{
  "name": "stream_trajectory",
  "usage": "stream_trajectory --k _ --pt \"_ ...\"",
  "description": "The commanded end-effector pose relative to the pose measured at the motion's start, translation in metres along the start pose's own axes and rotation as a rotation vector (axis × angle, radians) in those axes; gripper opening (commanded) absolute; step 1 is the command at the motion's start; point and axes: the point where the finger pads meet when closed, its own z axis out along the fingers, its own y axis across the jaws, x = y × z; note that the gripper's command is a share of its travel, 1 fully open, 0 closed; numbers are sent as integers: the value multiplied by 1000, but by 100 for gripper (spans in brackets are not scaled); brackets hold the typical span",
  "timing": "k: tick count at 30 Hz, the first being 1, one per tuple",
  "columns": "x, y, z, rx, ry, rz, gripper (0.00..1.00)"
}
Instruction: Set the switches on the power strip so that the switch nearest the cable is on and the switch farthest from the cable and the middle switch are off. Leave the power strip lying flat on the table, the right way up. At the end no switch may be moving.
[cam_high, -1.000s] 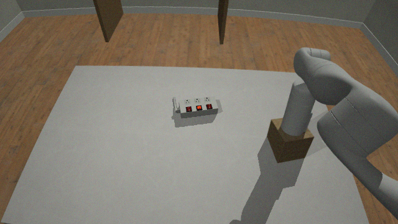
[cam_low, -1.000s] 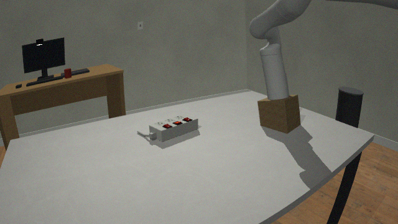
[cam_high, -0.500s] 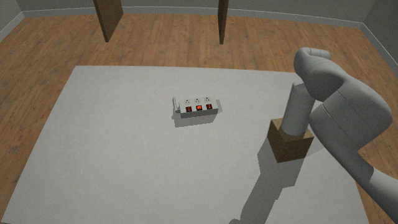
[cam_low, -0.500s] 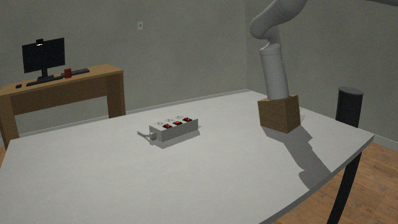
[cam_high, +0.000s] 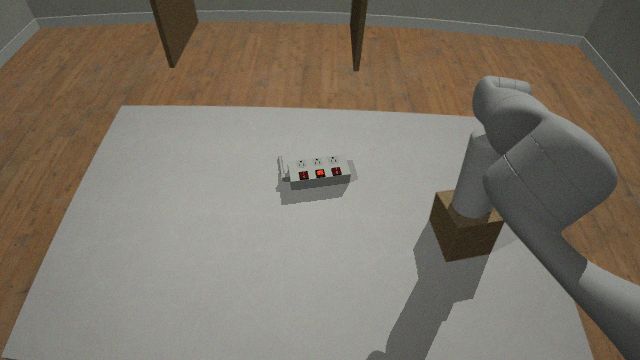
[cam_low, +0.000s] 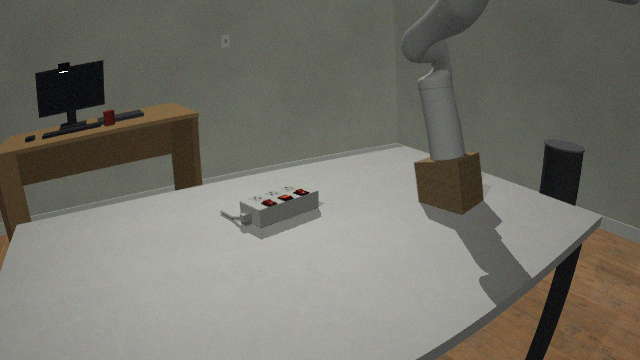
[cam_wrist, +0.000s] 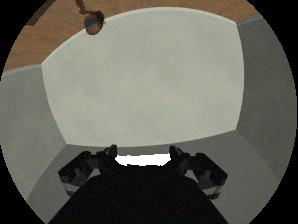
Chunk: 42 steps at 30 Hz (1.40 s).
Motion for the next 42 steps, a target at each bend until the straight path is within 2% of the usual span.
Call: stream_trajectory --k 1,5,6,14,15,23,24,32,33,41,42 --pt "-7 -7 1 6 -6 -3 100" --pt "-7 -7 1 6 -6 -3 100" --pt "-6 -18 1 1 15 -9 100" --pt "-6 -18 1 1 15 -9 100" --pt "-4 -29 0 -3 37 -16 100" --pt "-4 -29 0 -3 37 -16 100" --pt "-3 -41 -1 -5 61 -22 100" --pt "-3 -41 -1 -5 61 -22 100" --pt "-1 -54 -2 -7 85 -28 100" --pt "-1 -54 -2 -7 85 -28 100" --pt "1 -67 -4 -8 111 -34 100"
